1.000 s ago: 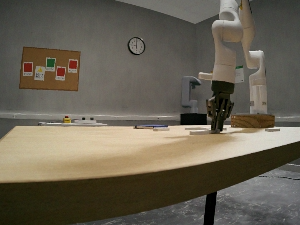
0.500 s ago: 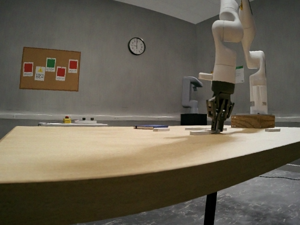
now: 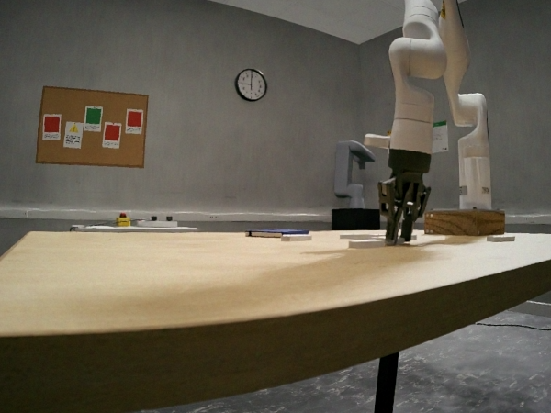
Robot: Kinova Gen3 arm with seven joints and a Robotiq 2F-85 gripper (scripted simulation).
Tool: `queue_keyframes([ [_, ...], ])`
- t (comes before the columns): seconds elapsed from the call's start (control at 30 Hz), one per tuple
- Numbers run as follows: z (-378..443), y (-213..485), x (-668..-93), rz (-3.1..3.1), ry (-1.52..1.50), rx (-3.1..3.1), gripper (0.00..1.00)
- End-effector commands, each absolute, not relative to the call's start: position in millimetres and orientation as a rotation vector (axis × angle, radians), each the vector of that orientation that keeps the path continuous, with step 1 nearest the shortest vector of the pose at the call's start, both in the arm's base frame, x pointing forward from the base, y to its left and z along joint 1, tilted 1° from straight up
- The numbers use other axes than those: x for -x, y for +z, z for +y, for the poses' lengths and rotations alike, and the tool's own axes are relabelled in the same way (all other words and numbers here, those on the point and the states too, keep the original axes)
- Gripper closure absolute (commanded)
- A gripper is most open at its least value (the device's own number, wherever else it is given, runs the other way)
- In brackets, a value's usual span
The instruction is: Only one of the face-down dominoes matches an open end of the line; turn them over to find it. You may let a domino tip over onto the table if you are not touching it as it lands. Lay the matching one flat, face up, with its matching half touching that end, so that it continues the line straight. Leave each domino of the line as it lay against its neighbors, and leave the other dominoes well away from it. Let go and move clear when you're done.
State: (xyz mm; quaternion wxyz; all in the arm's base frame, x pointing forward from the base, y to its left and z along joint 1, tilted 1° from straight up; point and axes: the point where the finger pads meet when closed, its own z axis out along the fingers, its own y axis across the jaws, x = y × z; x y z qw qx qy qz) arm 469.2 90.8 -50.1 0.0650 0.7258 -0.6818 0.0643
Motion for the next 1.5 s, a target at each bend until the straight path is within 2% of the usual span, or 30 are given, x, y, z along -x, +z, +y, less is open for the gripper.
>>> queue_keyframes([
  [0.0, 91, -49, -470, -2.059, 0.195, -2.191, 0.51],
  [0.97, 91, -49, -470, -2.059, 0.195, -2.191, 0.51],
  [1.47, 91, -26, -470, -2.059, 0.195, -2.191, 0.51],
])
